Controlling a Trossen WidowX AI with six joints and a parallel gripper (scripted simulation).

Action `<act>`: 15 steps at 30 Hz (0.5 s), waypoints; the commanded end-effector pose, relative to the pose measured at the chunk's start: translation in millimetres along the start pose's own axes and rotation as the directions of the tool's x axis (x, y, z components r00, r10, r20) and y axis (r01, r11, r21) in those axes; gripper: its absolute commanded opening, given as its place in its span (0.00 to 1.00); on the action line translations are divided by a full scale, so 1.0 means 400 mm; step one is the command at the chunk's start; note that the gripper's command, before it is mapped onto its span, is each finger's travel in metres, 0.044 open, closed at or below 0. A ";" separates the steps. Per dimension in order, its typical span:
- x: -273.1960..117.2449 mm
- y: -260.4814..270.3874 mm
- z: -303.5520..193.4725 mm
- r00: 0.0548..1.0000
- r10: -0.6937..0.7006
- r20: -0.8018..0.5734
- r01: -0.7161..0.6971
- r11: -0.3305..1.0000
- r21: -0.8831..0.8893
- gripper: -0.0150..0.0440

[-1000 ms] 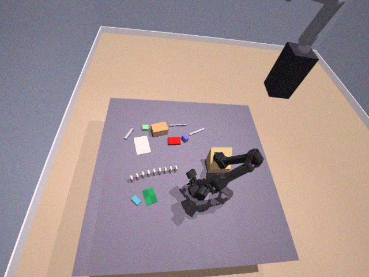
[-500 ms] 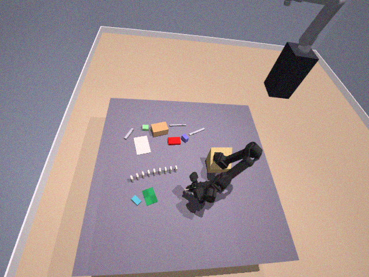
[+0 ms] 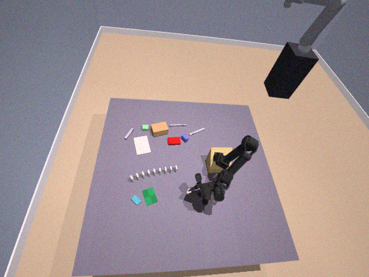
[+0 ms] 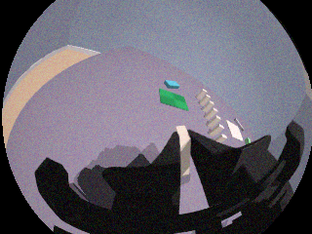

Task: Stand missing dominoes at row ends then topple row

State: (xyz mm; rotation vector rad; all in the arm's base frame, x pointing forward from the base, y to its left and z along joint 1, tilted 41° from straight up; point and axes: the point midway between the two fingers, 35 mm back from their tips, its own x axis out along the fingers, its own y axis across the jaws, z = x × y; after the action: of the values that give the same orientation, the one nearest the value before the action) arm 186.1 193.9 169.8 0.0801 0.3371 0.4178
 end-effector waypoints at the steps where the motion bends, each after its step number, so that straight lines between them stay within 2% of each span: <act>1: -0.018 0.002 0.007 0.998 0.000 0.064 -0.003 0.999 0.053 0.30; 15: -0.089 -0.011 0.007 0.965 -0.036 0.260 -0.042 0.956 0.290 0.30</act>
State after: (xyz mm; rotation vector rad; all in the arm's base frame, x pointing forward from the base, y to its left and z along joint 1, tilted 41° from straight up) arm 162.1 180.0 181.3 0.3632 0.1549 0.3616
